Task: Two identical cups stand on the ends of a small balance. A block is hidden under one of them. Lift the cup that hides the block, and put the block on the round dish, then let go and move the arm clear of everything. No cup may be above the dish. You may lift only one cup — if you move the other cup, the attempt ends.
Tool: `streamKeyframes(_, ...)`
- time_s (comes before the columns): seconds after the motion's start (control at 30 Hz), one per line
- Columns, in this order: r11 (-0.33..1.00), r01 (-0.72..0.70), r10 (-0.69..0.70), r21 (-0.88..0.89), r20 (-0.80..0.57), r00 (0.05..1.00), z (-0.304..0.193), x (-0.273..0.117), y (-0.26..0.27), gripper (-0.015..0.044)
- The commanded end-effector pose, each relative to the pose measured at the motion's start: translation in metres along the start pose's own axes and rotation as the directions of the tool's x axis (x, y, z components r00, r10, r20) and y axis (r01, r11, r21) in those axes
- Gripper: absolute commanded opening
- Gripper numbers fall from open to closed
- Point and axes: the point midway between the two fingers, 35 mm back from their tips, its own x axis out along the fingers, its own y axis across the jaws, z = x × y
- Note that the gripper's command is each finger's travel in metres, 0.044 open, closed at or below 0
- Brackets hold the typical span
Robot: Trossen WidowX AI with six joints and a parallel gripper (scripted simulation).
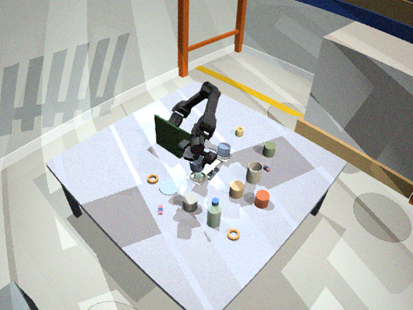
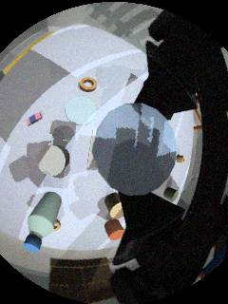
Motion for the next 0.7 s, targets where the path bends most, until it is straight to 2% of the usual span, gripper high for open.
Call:
streamKeyframes(0.0,1.0,-0.001,0.001,0.001,0.002,1.0,0.004,0.001,-0.003,0.0)
streamKeyframes(0.67,1.0,0.002,-0.003,0.007,0.033,0.999,0.079,0.033,-0.113,0.0)
